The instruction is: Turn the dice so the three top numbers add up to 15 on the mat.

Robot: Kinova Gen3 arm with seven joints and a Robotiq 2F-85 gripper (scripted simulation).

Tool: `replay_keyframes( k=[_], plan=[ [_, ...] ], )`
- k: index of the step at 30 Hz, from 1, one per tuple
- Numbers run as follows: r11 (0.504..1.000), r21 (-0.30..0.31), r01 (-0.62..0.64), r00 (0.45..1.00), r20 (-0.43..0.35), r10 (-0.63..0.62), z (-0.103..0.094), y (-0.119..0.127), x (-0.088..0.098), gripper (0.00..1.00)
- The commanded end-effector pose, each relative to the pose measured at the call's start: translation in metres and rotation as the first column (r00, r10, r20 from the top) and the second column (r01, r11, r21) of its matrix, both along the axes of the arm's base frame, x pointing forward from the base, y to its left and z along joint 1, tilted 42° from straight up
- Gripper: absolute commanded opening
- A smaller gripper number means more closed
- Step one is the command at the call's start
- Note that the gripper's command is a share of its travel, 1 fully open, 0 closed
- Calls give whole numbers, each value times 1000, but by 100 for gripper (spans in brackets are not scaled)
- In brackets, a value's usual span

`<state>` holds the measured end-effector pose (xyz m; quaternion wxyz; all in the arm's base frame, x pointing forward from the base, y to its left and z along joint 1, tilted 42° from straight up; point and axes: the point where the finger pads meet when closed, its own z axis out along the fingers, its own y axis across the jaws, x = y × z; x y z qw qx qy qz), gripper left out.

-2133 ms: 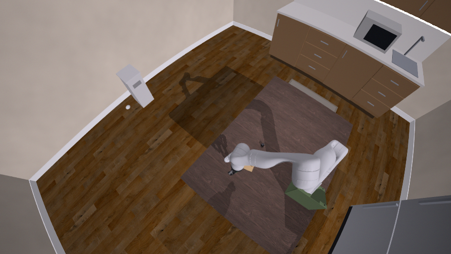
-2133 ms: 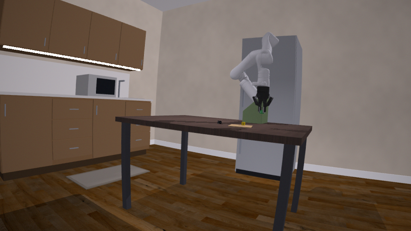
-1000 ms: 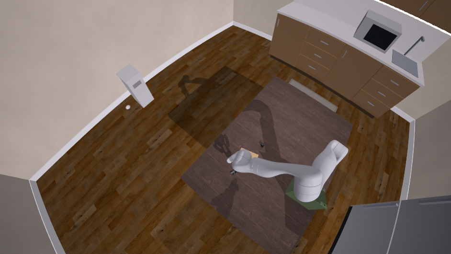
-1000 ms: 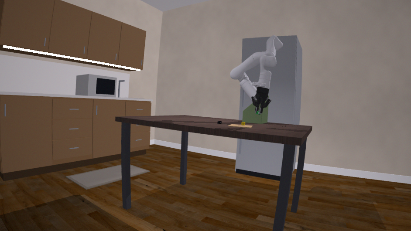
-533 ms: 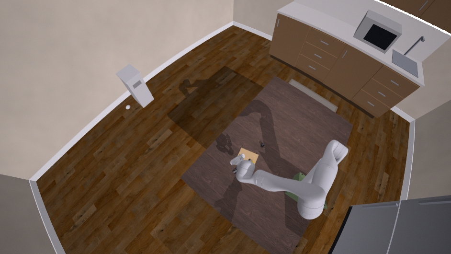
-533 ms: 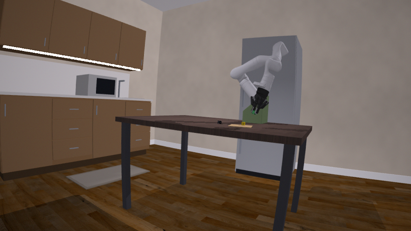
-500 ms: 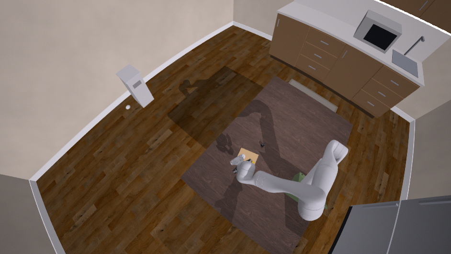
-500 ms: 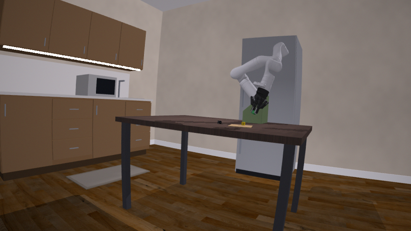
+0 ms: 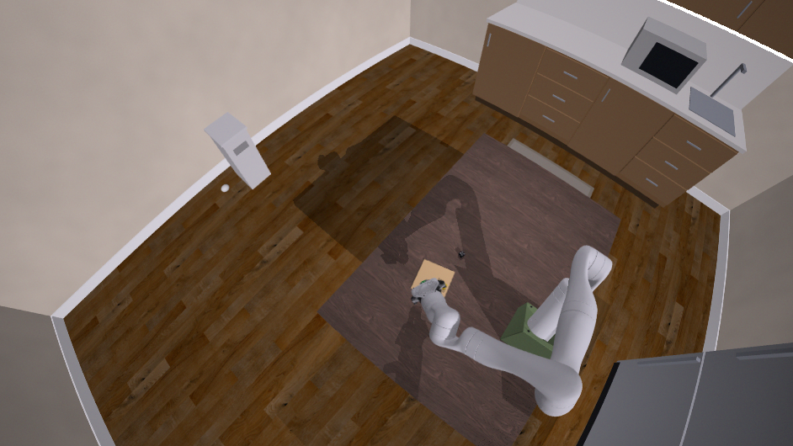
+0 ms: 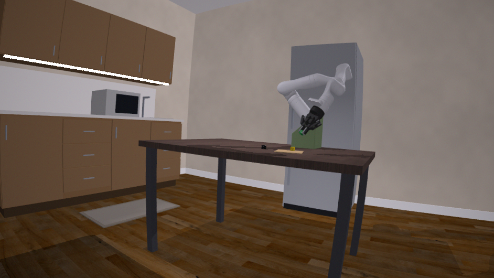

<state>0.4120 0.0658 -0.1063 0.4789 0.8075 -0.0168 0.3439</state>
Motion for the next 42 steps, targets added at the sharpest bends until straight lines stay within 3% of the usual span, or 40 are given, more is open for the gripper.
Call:
replay_keyframes(
  k=[1, 10, 19, 28, 42],
  plan=[
    [997, -37, -69, 997, 37, 70, 3, 5, 0, 15],
    [969, -53, -240, 959, 139, 245, 2, 22, 6, 15],
    [933, -43, -358, 916, 179, 360, -7, 36, 5, 15],
    [885, -11, -465, 867, 194, 458, -23, 46, -1, 15],
    [846, 30, -533, 834, 188, 519, -41, 46, -11, 15]
  ],
)
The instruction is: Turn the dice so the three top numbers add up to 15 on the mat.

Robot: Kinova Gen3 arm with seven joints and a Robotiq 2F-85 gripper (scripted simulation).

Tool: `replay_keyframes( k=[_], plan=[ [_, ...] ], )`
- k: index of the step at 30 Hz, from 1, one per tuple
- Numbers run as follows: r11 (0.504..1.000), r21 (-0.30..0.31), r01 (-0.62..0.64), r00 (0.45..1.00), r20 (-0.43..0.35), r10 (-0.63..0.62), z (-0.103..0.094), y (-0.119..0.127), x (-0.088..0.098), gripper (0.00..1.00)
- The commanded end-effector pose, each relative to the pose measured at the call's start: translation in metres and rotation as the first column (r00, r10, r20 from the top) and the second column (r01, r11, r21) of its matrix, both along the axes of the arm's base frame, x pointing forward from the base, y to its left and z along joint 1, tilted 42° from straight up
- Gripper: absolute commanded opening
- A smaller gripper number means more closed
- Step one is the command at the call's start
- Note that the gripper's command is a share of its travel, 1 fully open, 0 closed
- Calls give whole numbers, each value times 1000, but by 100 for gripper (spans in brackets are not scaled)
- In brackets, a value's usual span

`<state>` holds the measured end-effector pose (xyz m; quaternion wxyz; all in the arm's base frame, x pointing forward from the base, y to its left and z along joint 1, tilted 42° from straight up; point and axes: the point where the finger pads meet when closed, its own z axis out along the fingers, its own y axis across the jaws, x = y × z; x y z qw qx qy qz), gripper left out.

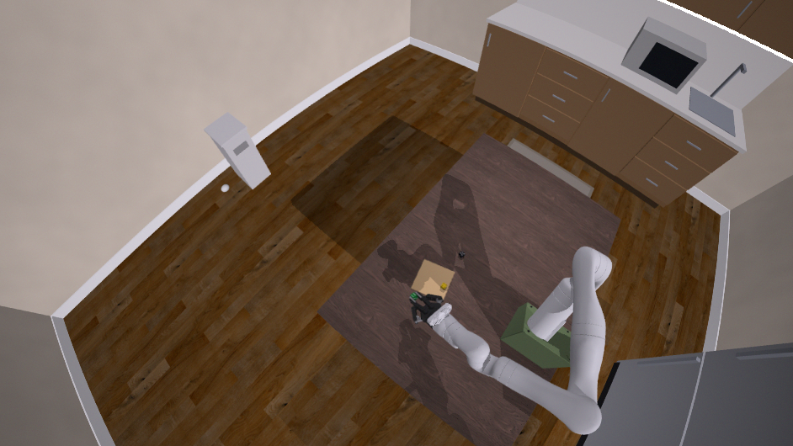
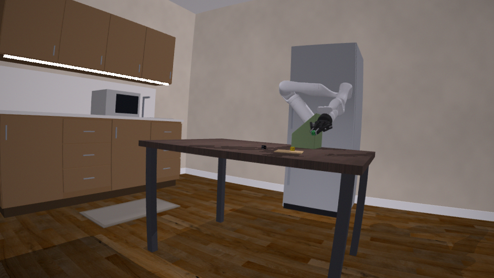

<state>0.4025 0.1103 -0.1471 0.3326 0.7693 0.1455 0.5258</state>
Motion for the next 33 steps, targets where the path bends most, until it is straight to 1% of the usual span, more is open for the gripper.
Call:
replay_keyframes(
  k=[1, 15, 33],
  plan=[
    [1000, 1, -18, 1000, 3, 18, -1, 1, -2, 15],
    [999, 13, -38, 999, -12, 39, -9, -2, -7, 15],
    [999, 15, -40, 999, -14, 41, -10, -3, -8, 15]
  ],
)
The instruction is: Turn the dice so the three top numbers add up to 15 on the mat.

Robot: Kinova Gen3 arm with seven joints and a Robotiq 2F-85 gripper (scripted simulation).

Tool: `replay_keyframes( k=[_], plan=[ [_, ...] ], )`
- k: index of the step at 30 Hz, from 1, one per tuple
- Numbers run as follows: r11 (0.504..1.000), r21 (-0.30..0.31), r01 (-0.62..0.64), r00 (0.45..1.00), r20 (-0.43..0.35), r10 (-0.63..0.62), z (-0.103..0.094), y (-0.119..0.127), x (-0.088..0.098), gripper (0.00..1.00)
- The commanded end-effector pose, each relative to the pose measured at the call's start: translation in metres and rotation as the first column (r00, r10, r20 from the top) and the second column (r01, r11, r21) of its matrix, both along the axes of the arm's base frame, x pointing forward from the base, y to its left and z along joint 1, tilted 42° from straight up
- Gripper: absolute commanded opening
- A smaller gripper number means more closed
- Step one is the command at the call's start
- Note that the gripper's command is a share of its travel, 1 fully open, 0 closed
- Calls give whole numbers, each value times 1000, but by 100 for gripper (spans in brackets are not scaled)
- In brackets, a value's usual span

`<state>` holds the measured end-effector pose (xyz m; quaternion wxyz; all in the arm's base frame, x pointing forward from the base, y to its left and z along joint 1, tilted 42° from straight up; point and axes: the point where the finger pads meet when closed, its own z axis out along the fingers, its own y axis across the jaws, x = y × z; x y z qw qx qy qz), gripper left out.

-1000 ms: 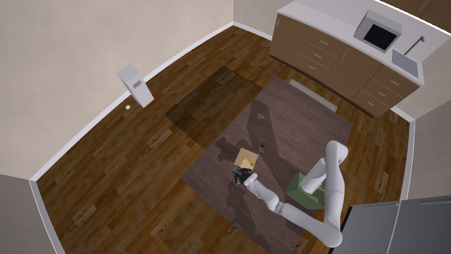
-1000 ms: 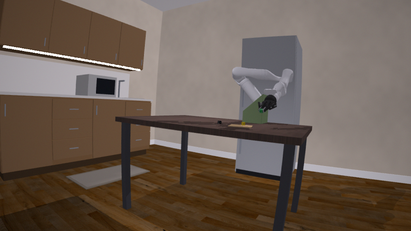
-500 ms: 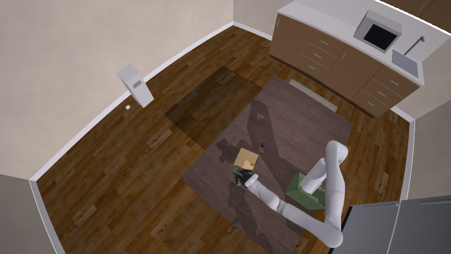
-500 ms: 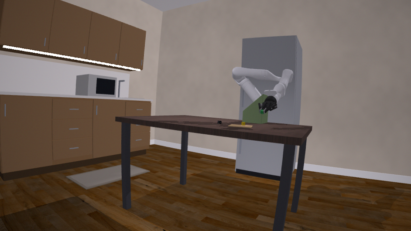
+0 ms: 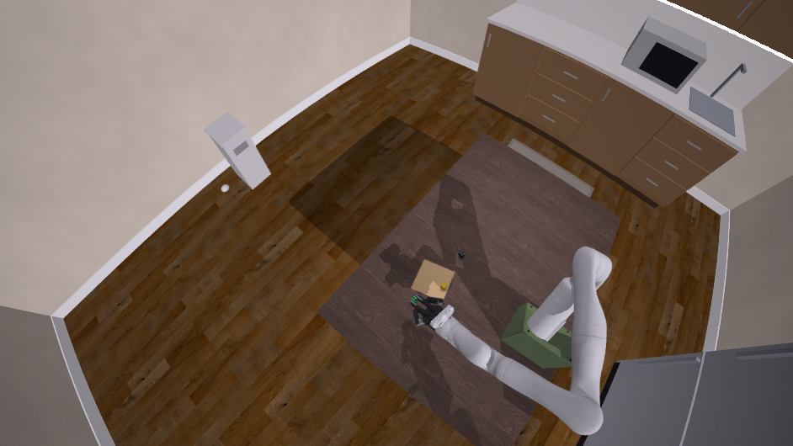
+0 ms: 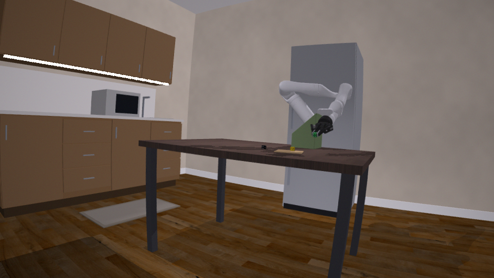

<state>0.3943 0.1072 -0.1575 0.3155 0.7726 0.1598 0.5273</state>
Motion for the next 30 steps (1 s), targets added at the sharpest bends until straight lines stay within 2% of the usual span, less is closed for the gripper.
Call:
replay_keyframes(
  k=[1, 30],
  plan=[
    [1000, 0, -1, 1000, 1, 1, 0, 0, 0, 15],
    [1000, -1, 2, 1000, 2, -2, -9, -9, 1, 15]
  ],
)
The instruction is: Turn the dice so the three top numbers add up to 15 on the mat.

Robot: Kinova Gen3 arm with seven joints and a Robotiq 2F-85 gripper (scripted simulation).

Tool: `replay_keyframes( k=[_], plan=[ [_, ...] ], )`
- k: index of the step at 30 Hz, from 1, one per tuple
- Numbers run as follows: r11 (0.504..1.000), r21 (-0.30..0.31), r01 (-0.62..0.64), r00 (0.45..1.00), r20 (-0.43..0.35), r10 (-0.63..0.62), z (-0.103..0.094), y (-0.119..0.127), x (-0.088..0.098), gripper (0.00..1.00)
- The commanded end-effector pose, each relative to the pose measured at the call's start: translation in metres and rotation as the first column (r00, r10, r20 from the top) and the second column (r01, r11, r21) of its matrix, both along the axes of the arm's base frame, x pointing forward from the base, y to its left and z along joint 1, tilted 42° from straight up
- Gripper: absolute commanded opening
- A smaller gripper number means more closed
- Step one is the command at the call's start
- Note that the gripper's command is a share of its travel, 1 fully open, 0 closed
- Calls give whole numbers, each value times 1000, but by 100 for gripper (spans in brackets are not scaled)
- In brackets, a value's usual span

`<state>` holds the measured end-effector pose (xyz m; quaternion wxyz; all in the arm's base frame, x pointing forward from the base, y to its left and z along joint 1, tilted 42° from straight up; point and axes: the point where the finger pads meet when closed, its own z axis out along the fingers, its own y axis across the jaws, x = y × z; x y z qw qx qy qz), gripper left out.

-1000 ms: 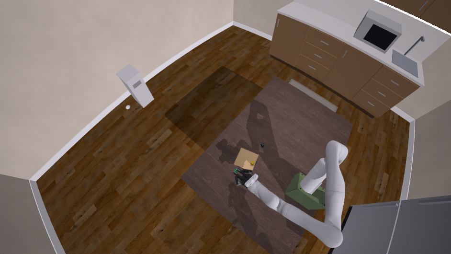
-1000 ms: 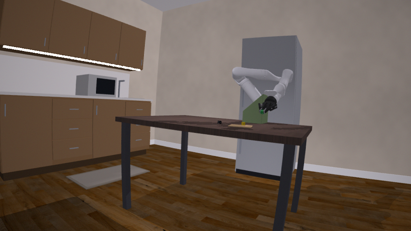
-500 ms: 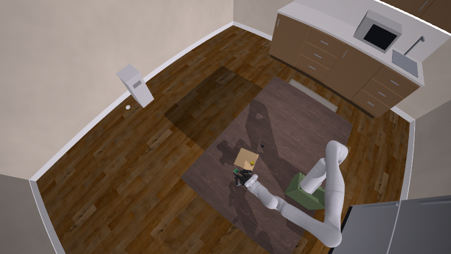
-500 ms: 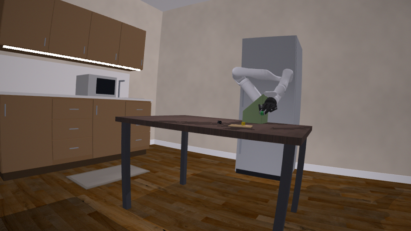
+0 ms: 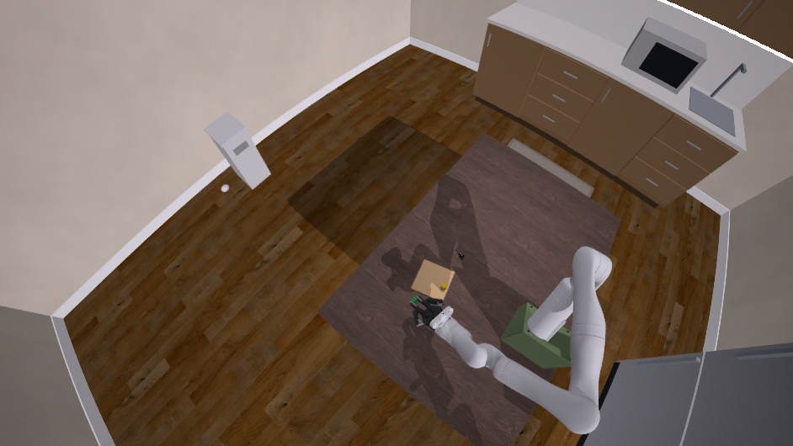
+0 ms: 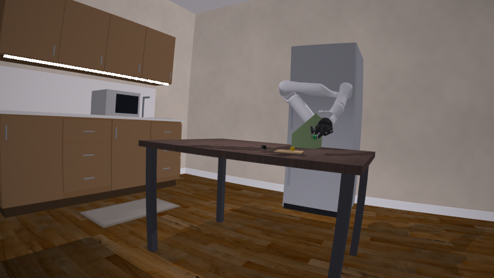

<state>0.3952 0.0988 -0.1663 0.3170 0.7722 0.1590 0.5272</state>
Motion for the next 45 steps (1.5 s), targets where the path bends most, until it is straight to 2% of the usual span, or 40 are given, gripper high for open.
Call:
replay_keyframes(
  k=[1, 35, 39, 42, 45],
  plan=[
    [1000, 0, -1, 1000, 1, 1, -1, -1, 0, 15],
    [1000, -6, 5, 1000, 5, -5, -9, -10, 1, 15],
    [1000, 1, -2, 1000, 0, 2, -14, -10, 1, 15],
    [1000, 2, -3, 1000, 0, 3, -30, -27, 4, 15],
    [1000, 0, -1, 1000, 1, 1, -32, -30, 4, 15]
  ],
)
